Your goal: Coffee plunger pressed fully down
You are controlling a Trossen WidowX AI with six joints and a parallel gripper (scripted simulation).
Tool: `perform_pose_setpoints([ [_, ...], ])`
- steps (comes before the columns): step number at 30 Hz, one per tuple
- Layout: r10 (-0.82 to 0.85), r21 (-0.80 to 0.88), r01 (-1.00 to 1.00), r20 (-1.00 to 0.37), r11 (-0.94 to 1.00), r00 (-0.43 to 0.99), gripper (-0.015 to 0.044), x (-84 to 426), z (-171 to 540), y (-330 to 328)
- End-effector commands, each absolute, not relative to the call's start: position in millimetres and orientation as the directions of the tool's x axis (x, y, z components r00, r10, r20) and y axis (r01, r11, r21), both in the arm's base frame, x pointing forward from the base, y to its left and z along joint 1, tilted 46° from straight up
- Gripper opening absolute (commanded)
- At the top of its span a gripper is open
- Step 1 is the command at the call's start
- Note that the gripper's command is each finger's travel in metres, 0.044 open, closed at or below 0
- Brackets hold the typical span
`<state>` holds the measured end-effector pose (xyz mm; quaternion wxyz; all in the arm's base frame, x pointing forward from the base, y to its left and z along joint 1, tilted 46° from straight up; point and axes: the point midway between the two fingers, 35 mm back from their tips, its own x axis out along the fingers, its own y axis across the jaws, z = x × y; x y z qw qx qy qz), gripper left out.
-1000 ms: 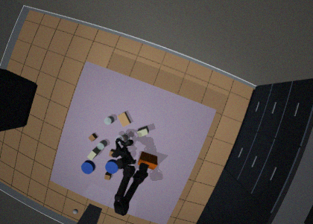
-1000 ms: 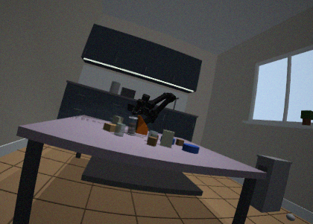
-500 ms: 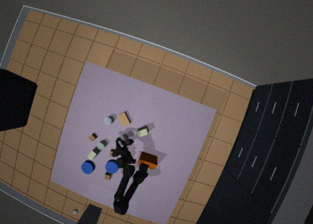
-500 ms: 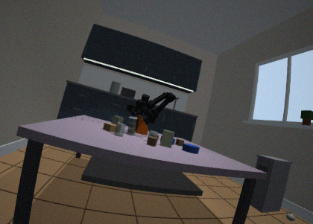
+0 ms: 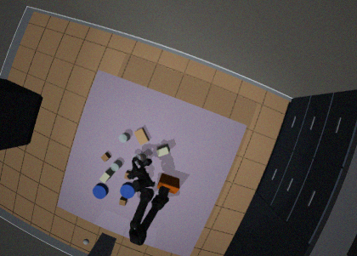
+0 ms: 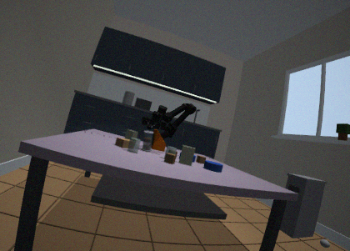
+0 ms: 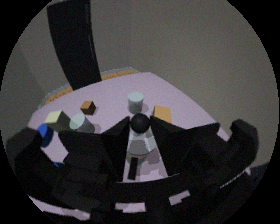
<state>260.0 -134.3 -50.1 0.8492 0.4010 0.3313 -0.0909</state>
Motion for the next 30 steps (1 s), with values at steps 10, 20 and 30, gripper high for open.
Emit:
perform_pose_setpoints([
  [10, 0.112, 0.621, 0.421, -0.637, 0.661, 0.763, 0.0275, 260, -50, -134],
  [20, 0.112, 0.621, 0.421, -0.637, 0.661, 0.762, 0.0440, 260, -49, -135],
  [30, 0.122, 0.622, 0.427, -0.646, 0.656, 0.753, 0.0440, 236, 16, -174],
])
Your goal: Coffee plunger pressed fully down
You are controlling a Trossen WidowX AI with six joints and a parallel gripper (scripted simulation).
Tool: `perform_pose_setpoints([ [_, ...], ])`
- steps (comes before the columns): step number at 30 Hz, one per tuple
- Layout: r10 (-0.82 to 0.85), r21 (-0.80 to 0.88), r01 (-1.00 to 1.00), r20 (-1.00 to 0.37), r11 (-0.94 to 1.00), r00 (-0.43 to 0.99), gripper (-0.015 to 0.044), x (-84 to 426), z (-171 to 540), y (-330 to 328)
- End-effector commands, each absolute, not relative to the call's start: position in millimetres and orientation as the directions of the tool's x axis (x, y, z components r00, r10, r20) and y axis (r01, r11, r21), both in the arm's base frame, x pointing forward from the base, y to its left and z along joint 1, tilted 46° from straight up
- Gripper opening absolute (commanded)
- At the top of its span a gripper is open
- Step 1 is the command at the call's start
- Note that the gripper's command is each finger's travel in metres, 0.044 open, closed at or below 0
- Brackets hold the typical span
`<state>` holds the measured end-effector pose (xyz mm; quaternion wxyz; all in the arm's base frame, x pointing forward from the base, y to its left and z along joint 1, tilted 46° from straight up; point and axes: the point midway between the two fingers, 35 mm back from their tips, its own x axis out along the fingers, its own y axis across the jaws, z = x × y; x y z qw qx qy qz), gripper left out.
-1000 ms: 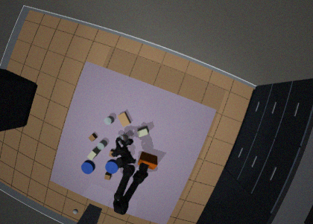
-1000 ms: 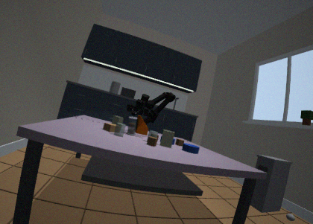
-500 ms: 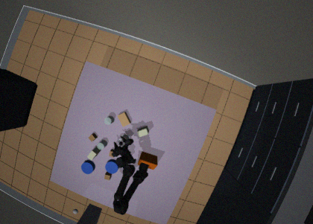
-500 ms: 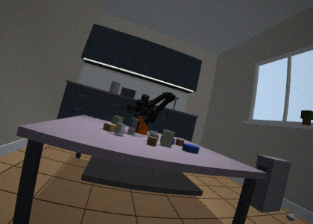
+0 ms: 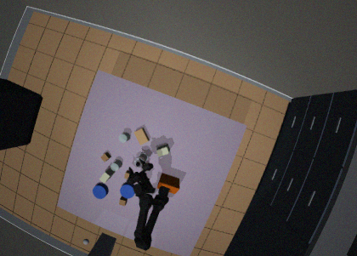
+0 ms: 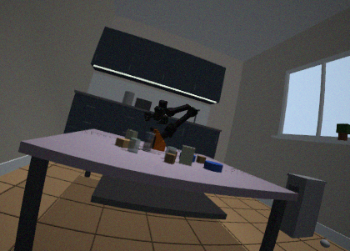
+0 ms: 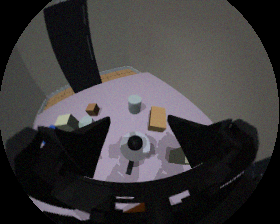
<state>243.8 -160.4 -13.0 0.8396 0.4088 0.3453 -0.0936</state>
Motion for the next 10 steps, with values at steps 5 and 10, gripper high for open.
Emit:
perform_pose_setpoints([
  [5, 0.124, 0.623, 0.426, -0.645, 0.656, 0.754, 0.0440, 232.3, 21.8, -174.6],
  [10, 0.124, 0.623, 0.426, -0.645, 0.656, 0.754, 0.0440, 232.3, 21.8, -174.6],
])
